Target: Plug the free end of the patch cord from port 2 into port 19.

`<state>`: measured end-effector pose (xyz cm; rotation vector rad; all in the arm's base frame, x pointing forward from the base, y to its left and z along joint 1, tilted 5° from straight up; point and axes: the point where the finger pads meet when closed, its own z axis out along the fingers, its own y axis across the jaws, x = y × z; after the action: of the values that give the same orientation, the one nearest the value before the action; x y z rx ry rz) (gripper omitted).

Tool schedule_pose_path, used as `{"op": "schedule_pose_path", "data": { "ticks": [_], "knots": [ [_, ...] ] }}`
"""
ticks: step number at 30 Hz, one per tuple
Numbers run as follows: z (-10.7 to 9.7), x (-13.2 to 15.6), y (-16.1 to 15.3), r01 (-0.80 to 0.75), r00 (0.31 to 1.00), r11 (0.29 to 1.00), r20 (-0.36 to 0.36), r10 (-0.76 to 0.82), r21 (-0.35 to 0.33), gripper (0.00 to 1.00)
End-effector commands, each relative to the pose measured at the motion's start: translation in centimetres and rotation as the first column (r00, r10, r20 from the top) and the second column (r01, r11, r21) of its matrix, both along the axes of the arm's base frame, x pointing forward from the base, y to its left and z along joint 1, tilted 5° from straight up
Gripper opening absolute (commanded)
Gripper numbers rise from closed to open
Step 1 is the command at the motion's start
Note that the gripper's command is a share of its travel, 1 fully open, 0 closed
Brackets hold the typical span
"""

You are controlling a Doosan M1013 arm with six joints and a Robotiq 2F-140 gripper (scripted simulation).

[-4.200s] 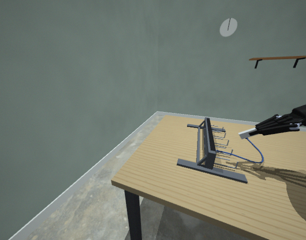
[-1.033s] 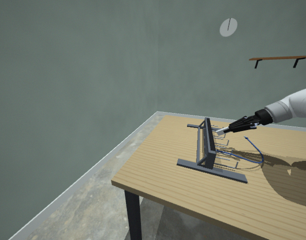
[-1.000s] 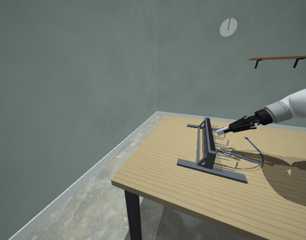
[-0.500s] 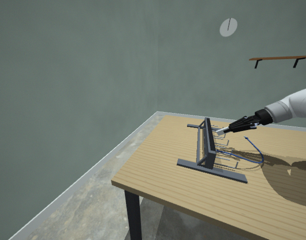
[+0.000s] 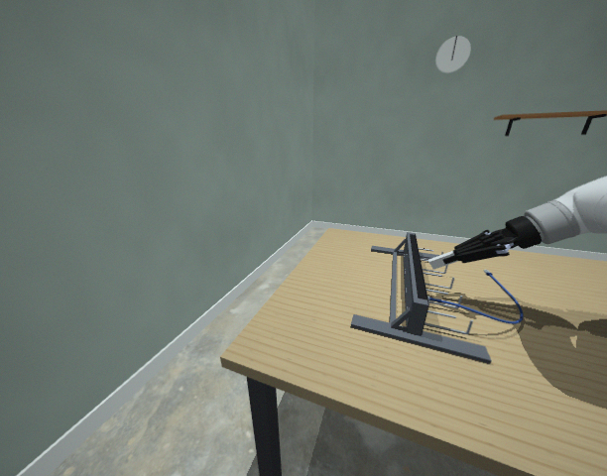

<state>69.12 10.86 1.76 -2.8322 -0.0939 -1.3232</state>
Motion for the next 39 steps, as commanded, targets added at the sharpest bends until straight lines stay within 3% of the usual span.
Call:
{"op": "schedule_pose_path", "data": {
  "ticks": [1,11,29,39],
  "knots": [
    [0.0,0.0,0.0,0.0,1.0,1.0,0.0,0.0,0.0,0.0],
    [0.6,-0.7,0.0,0.0,1.0,1.0,0.0,0.0,0.0,0.0],
    [8.0,-9.5,-0.5,0.0,1.0,1.0,0.0,0.0,0.0,0.0],
    [9.0,-10.7,-0.5,0.0,1.0,1.0,0.0,0.0,0.0,0.0]
  ]
}}
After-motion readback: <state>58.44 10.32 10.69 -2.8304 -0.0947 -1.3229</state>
